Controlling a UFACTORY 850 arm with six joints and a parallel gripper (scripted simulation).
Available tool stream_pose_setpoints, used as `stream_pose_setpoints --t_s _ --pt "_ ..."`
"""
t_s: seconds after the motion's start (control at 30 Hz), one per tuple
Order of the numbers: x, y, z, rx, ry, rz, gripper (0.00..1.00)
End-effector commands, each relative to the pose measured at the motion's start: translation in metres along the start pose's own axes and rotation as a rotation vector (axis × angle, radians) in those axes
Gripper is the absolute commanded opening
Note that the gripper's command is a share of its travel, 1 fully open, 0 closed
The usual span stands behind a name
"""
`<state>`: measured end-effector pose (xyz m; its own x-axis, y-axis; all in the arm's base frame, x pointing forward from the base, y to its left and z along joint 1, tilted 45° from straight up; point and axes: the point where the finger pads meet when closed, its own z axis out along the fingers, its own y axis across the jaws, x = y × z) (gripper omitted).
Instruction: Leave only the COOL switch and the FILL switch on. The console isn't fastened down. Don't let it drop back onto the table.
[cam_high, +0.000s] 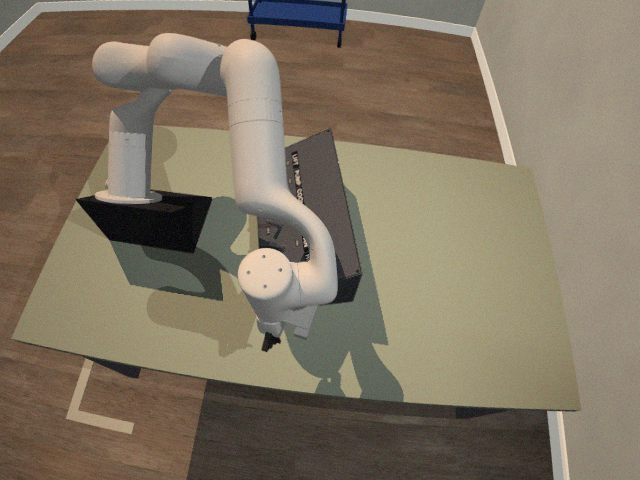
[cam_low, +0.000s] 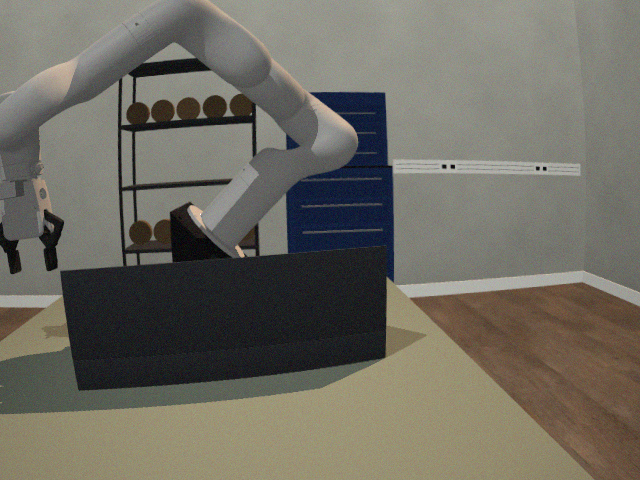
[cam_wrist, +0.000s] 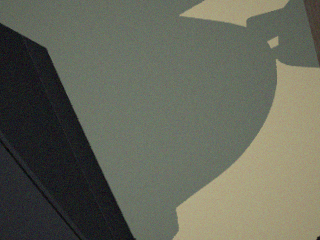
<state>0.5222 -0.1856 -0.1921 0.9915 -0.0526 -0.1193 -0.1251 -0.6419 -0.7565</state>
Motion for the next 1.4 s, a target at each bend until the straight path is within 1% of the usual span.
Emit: stream_pose_setpoints --t_s 0.0,0.2,0.27,0.77,0.83,0.97,1.1,1.37 --pt "-0.002 0.001 -0.008 -0.001 0.002 -0.001 1.00" --pt "-0.013 0.004 -0.032 -0.001 0.002 -0.001 1.00" --pt "-0.013 0.004 -0.032 -0.001 0.002 -0.001 1.00" --pt "-0.056 0.017 -0.127 -0.001 0.002 -0.001 1.00" --pt "-0.056 0.017 -0.127 -0.001 0.002 -0.001 1.00" --pt "-0.065 0.019 -0.146 -0.001 0.002 -0.001 1.00" --pt "-0.070 0.021 -0.157 -0.001 0.002 -0.001 1.00" --pt "-0.073 0.021 -0.162 -0.001 0.002 -0.001 1.00"
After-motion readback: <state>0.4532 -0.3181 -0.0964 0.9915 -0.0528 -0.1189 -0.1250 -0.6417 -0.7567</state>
